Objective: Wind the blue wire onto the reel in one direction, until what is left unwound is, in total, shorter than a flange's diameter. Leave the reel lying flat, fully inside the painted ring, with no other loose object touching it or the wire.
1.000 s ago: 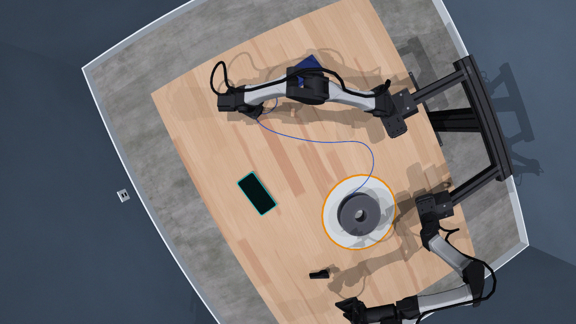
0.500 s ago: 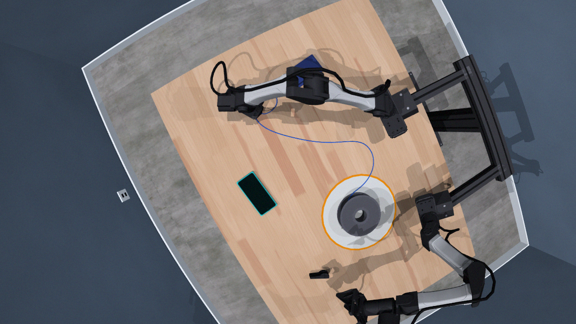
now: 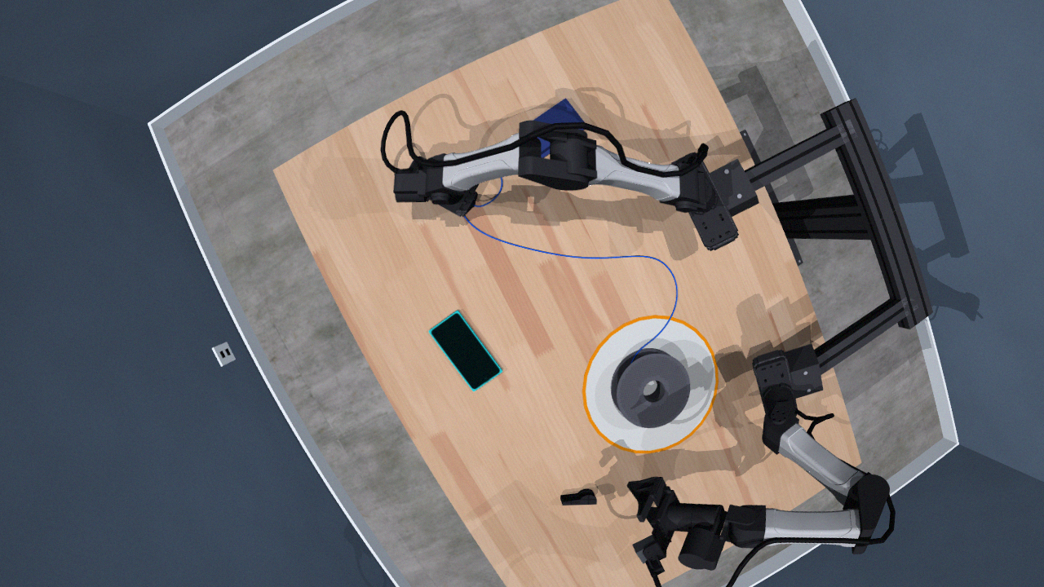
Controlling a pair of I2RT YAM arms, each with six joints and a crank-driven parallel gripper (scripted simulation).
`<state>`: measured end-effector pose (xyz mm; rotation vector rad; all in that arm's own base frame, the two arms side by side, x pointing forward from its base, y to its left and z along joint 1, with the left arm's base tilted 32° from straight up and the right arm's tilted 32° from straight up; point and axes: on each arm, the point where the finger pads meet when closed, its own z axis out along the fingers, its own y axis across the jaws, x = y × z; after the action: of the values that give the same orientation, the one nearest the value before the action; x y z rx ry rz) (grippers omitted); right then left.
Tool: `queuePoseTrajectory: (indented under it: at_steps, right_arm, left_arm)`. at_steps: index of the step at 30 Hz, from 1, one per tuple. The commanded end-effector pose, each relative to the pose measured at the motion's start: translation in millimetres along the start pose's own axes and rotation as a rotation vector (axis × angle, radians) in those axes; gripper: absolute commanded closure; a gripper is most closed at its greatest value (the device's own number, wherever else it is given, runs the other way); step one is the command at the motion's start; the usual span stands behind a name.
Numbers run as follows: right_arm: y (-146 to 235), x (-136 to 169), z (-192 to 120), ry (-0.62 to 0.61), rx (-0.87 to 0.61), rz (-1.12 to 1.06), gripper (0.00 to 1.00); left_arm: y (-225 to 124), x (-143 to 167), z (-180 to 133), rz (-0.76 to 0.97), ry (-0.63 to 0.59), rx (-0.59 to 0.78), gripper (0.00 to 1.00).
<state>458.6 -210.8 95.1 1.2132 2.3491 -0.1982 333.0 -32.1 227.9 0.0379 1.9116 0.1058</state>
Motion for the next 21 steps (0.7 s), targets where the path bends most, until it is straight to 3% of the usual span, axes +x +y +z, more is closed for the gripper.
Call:
queuePoseTrajectory:
  at_steps: [1, 15, 21]
  right_arm:
    - [7.0, -12.6, -14.3, -0.048, -0.022, 0.006, 1.00]
    - [7.0, -12.6, -14.3, -0.048, -0.022, 0.006, 1.00]
    - [7.0, -12.6, -14.3, -0.048, -0.022, 0.006, 1.00]
  left_arm:
    - [4.2, 17.0, -7.6, -0.007, 0.046, -0.057, 0.03]
    - [-33.4, 152.5, -4.5, 0.073, 0.436, -0.155, 0.03]
    - [-43.3, 173.8, -4.5, 0.094, 0.536, -0.179, 0.03]
